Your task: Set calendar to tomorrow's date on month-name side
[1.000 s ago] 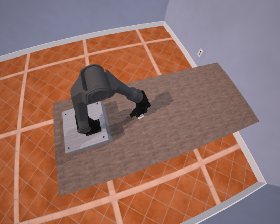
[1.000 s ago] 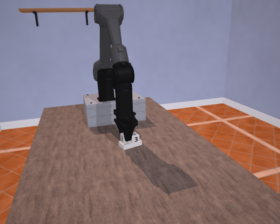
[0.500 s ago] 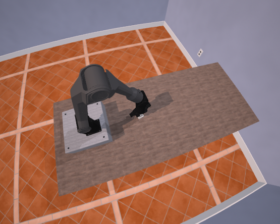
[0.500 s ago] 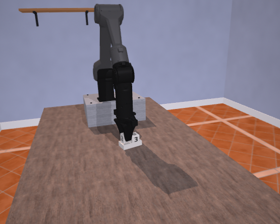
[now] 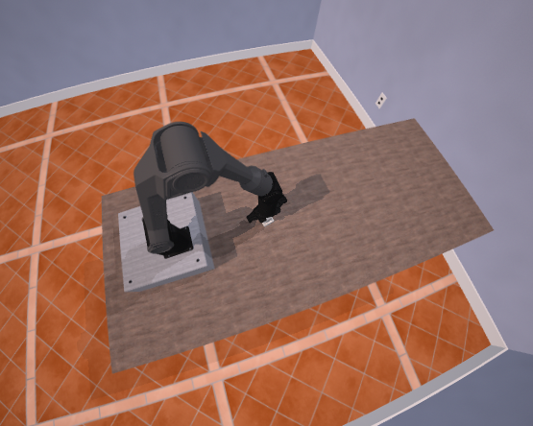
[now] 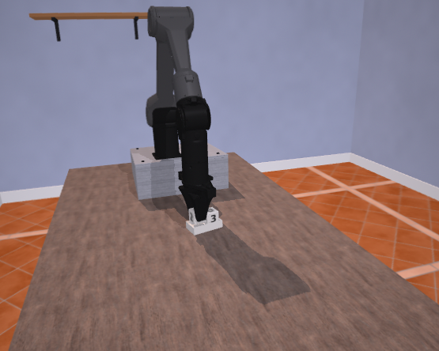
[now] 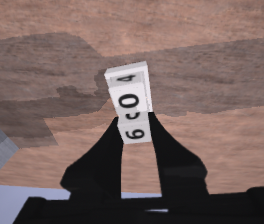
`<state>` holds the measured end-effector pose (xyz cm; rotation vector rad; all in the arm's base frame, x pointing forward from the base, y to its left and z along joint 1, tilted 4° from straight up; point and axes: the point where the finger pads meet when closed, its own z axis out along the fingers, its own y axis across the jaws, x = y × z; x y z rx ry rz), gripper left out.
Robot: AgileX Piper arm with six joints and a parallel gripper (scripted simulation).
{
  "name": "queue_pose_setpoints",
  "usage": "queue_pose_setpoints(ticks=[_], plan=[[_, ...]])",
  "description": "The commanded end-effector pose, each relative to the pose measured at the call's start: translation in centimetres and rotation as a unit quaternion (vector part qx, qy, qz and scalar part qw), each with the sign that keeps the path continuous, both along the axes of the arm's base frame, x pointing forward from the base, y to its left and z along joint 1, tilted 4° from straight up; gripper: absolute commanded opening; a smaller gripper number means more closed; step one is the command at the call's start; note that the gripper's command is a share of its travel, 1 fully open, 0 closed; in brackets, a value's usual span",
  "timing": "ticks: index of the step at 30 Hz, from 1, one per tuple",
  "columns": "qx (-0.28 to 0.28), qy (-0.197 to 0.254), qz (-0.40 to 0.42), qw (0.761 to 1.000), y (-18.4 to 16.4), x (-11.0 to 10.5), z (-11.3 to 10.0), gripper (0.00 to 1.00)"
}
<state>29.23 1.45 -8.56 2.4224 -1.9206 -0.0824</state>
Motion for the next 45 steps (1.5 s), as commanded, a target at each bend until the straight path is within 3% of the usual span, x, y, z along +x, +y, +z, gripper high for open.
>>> queue_pose_setpoints(ticks=[1, 45], plan=[[0.000, 0.000, 0.000, 1.000, 0.0, 0.0, 0.0, 0.35], [0.000, 0.000, 0.000, 1.000, 0.0, -0.1, -1.0, 0.35]])
